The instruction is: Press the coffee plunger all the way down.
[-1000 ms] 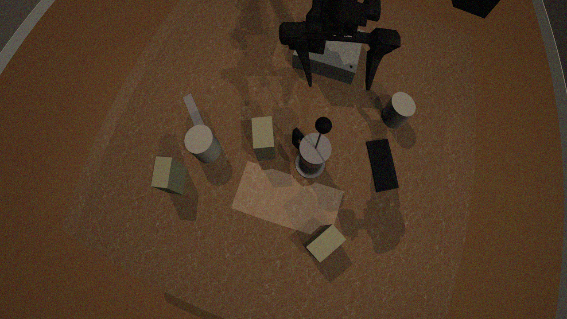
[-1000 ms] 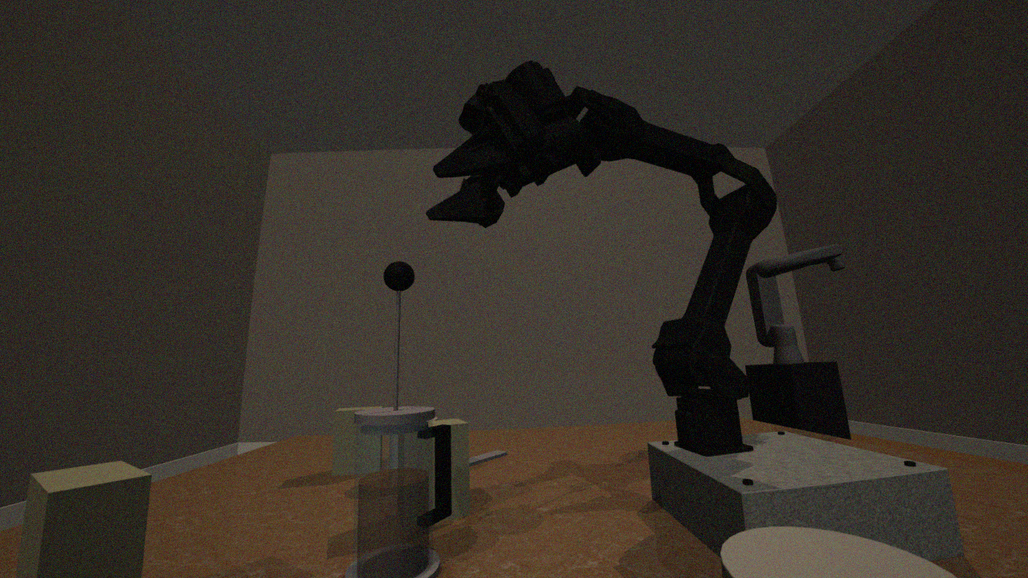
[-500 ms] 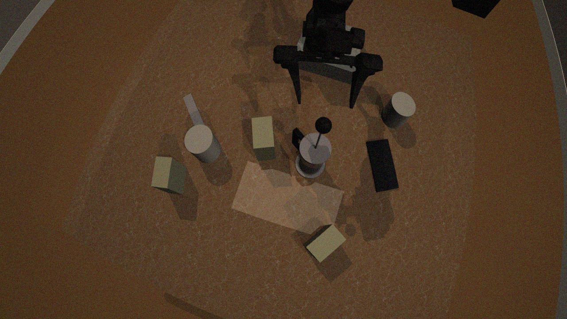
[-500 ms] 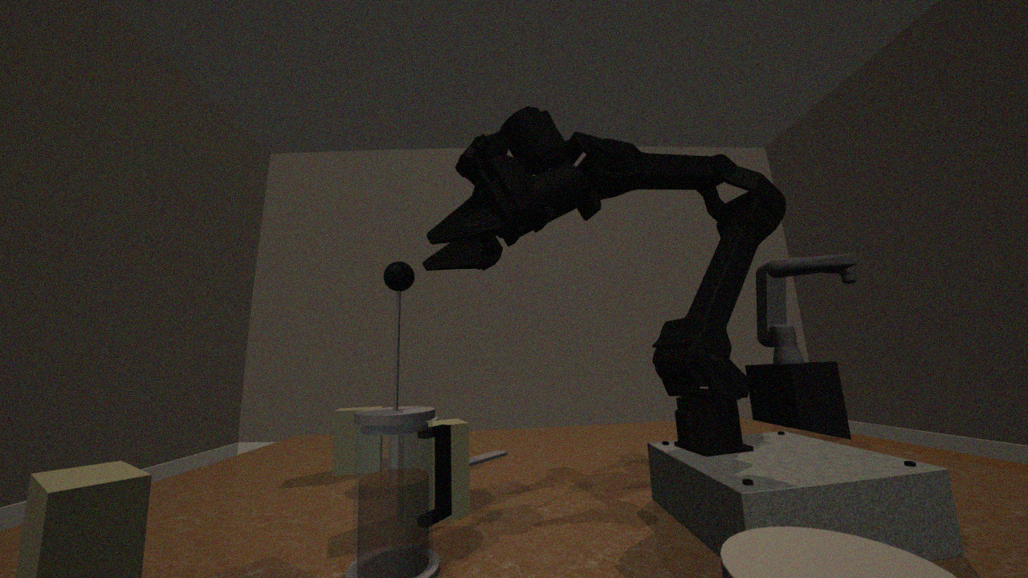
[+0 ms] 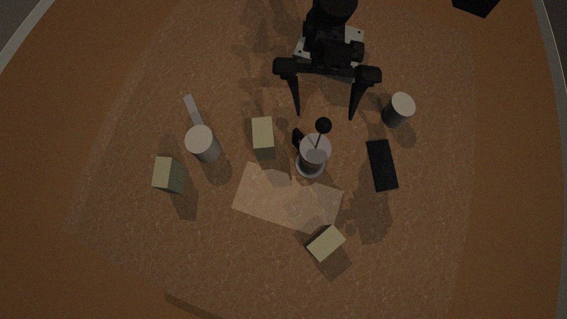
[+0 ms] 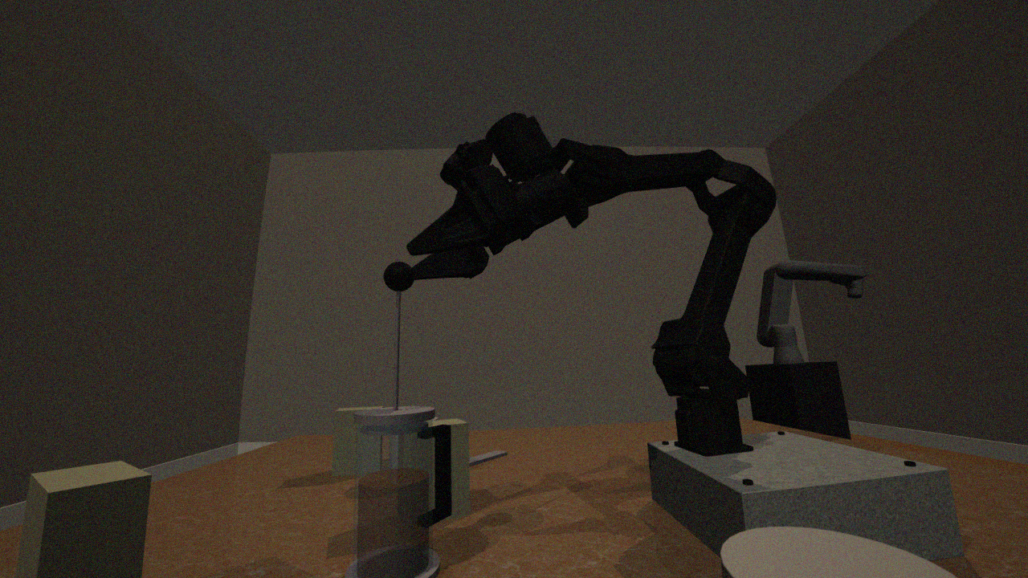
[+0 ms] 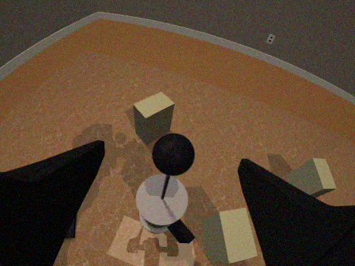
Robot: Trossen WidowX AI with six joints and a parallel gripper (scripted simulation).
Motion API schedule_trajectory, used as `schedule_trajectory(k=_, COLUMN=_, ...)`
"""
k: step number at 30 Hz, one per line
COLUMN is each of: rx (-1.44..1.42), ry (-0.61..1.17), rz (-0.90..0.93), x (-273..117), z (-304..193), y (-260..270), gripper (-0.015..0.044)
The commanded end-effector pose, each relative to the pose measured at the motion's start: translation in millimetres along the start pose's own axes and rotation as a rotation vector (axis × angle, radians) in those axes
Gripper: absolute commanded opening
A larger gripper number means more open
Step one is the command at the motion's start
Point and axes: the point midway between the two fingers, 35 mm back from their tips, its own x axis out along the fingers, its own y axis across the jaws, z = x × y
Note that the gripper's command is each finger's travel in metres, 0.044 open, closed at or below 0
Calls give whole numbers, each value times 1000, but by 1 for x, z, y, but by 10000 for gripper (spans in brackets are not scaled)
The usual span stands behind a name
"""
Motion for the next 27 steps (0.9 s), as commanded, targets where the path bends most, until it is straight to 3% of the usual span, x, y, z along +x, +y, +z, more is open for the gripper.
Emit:
schedule_trajectory(k=1, rx=-7, ry=1, rz=-3, x=7, z=-1, y=0, gripper=440)
schedule_trajectory(k=10, rx=-7, ry=1, rz=-3, x=19, z=-2, y=0, gripper=440)
schedule_trajectory(k=22, rx=-7, ry=1, rz=-3, x=19, z=-2, y=0, gripper=125)
schedule_trajectory(k=27, rx=-7, ry=1, rz=-3, x=19, z=-2, y=0, gripper=122)
